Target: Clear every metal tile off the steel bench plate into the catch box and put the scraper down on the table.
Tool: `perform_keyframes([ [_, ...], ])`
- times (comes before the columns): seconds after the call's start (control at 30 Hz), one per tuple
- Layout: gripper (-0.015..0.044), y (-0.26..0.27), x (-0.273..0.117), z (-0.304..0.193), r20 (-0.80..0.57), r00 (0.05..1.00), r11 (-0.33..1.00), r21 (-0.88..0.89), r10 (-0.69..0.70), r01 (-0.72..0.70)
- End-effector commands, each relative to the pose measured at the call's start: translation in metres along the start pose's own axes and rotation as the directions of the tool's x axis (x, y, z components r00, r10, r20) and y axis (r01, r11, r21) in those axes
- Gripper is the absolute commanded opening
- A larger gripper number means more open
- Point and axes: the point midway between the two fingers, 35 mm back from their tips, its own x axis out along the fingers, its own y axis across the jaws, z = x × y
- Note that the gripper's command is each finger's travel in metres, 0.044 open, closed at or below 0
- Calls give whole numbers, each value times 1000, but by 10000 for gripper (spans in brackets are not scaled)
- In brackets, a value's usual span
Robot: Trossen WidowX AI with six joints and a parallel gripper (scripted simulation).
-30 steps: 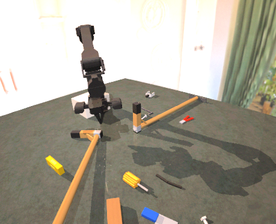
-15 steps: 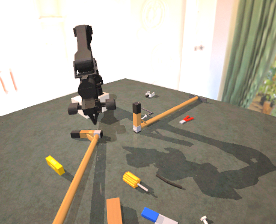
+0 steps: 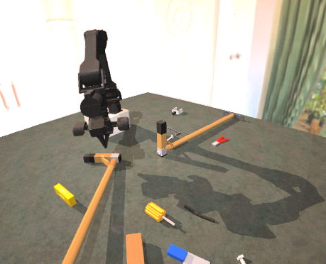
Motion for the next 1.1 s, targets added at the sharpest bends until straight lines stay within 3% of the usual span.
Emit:
perform_keyframes([
  [0.0,0,-9,-2,0,5,1000,1000,-2,-7,7],
  [1.07,0,-62,-3,-7,4,1000,1000,-2,-14,14],
])
